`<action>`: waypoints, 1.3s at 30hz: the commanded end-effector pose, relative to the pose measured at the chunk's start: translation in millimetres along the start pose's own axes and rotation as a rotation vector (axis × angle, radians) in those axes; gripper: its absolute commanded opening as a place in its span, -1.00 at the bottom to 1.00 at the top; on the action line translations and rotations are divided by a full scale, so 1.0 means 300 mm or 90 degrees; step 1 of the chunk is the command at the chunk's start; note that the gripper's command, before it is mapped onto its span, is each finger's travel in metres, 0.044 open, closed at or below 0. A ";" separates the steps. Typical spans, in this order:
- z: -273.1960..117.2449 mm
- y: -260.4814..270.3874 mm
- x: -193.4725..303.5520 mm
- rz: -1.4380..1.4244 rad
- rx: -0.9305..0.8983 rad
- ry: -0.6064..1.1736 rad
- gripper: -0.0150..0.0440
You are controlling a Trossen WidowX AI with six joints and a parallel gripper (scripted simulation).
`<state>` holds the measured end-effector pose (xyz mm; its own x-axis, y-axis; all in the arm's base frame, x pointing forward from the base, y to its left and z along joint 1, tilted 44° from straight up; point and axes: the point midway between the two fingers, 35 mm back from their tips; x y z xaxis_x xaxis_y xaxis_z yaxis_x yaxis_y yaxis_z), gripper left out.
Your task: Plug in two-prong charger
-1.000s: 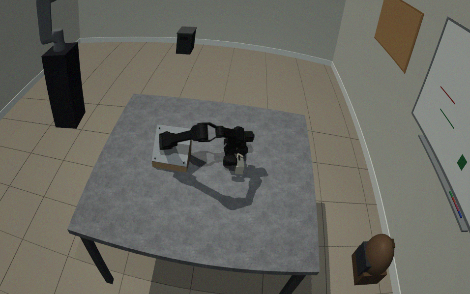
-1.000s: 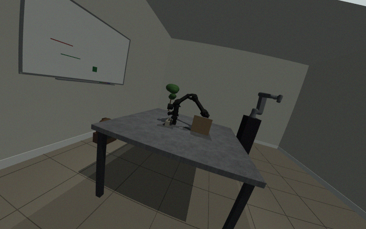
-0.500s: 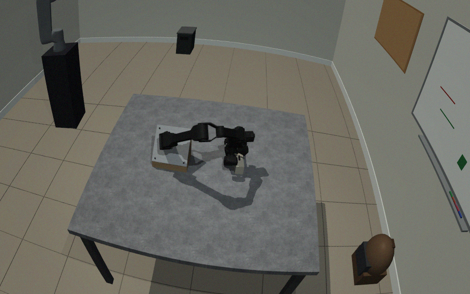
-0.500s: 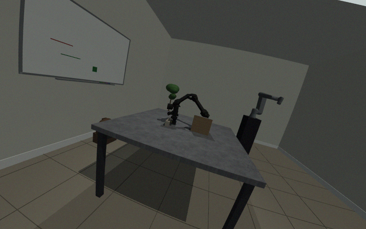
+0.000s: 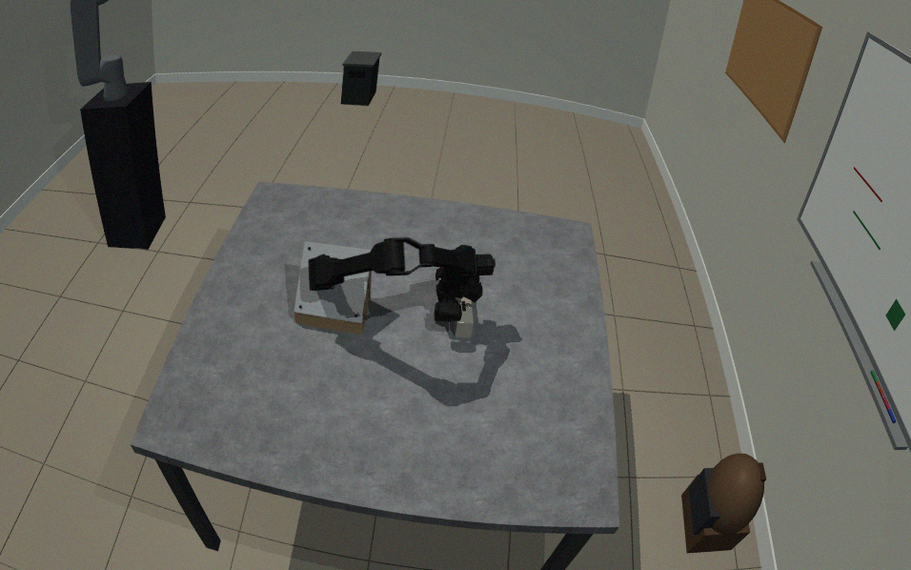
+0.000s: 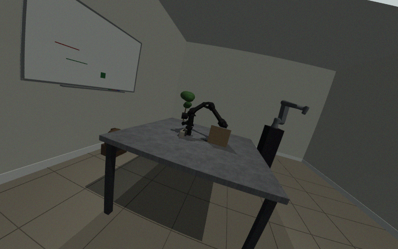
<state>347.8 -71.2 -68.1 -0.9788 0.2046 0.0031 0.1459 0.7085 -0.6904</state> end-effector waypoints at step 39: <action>-0.009 0.002 -0.046 0.001 0.001 -0.004 -0.49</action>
<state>350.5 -71.5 -68.2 -0.9784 0.2044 0.0295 0.1267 0.7068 -0.6959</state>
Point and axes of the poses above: the point midway between the two fingers, 35 mm back from their tips, its own z axis out along the fingers, its own y axis across the jaws, x = y × z, and after that the axes turned 10 degrees about z, right-handed
